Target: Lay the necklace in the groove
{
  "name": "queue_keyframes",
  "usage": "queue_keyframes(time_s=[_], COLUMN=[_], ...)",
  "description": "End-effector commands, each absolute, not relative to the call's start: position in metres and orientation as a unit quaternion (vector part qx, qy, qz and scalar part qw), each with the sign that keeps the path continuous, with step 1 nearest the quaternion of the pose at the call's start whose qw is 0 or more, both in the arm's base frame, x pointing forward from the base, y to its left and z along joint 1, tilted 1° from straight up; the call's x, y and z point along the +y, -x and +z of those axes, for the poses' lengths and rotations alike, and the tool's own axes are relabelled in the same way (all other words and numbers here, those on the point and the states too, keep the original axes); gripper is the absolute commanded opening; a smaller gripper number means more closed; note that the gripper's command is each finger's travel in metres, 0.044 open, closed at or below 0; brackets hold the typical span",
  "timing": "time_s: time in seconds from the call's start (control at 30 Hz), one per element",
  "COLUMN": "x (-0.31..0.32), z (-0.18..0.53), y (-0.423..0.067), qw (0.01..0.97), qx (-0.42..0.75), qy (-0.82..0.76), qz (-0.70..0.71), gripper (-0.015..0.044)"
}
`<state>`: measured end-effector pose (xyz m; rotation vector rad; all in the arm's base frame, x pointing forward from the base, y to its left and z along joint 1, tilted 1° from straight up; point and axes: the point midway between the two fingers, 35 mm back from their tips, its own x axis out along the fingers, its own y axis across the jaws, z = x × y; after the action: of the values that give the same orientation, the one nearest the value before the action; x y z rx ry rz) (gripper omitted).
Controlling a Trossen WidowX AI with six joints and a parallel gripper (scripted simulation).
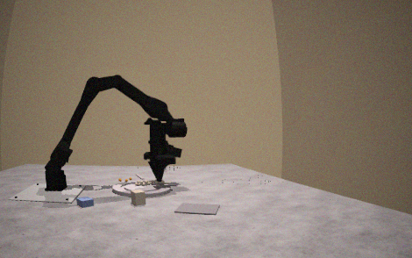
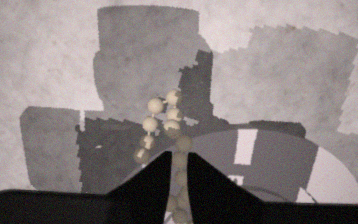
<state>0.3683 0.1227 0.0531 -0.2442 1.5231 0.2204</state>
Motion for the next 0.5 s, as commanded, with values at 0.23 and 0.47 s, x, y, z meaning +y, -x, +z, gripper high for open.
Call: queue_keyframes(time_s=[0.23, 0.47], x=[0.123, 0.123], z=[0.053, 0.064], y=[-0.368, -0.368], qw=[0.712, 0.711], qx=[0.687, 0.688], qy=[0.110, 0.110], qz=[0.099, 0.099], gripper=[0.0000, 0.0000])
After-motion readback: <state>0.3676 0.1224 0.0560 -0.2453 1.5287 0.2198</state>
